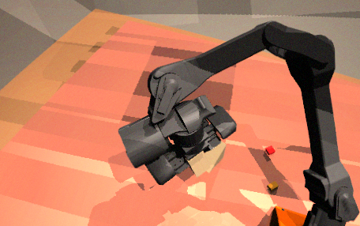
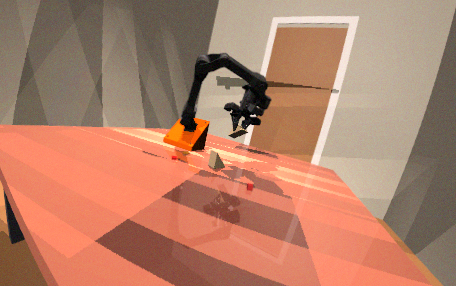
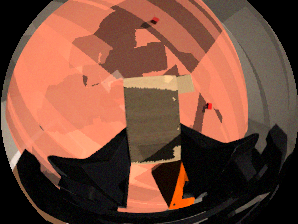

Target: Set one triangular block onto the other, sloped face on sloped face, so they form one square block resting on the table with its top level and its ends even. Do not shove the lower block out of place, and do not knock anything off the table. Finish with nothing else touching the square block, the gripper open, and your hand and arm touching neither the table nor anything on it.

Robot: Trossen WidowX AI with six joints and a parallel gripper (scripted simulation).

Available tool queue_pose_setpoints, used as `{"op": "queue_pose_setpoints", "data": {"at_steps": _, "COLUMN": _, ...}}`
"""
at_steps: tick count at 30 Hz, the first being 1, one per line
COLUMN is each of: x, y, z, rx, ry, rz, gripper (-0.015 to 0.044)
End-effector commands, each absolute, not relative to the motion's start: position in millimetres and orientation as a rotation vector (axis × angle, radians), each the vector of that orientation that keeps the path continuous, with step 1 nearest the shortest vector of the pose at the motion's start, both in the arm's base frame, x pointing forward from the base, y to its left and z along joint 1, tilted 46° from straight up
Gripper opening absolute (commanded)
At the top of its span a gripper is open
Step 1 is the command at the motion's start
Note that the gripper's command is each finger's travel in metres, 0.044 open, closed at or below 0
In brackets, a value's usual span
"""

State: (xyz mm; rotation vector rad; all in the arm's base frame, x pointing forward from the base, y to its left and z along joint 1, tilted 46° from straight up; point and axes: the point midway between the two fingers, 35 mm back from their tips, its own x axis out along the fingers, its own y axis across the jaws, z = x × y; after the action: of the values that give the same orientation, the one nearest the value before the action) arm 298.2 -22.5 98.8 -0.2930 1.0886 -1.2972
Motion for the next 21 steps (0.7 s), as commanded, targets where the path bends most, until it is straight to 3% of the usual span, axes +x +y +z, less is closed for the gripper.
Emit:
{"op": "queue_pose_setpoints", "data": {"at_steps": 1, "x": 297.4, "y": -24.1, "z": 105.1, "rx": -0.192, "ry": 0.988, "rz": -1.356, "gripper": 0.0000}}
{"op": "queue_pose_setpoints", "data": {"at_steps": 21, "x": 294.9, "y": -31.2, "z": 121.3, "rx": 0.325, "ry": 0.478, "rz": -1.593, "gripper": 0.0000}}
